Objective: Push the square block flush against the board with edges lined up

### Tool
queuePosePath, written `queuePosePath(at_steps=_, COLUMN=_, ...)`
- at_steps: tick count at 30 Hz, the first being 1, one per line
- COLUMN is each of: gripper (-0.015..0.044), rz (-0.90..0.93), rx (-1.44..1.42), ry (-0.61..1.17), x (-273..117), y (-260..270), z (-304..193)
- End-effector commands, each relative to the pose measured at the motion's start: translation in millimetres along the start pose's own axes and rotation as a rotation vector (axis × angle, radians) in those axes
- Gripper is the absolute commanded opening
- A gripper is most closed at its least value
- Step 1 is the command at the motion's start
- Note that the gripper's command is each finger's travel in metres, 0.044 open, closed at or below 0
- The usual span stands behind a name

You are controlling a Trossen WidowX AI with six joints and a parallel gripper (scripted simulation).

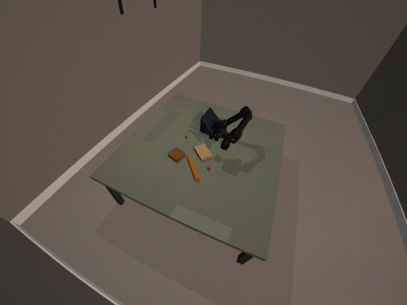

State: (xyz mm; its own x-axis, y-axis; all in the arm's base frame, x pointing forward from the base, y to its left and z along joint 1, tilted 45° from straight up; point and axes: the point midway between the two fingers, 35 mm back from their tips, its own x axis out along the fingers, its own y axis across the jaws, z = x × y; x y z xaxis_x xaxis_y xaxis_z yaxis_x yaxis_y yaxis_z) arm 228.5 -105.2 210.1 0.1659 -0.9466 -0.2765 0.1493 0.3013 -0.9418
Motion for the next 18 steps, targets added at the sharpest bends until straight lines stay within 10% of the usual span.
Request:
queuePosePath(at_steps=1, gripper=0.0374, rz=0.000, rx=0.000, ry=0.000, x=0, y=0, z=0)
queuePosePath(at_steps=15, gripper=0.0006, rz=0.284, rx=-0.235, ry=0.140, x=15, y=46, z=4)
queuePosePath(at_steps=18, gripper=0.0000, rz=0.365, rx=-0.290, ry=0.167, x=18, y=58, z=5)
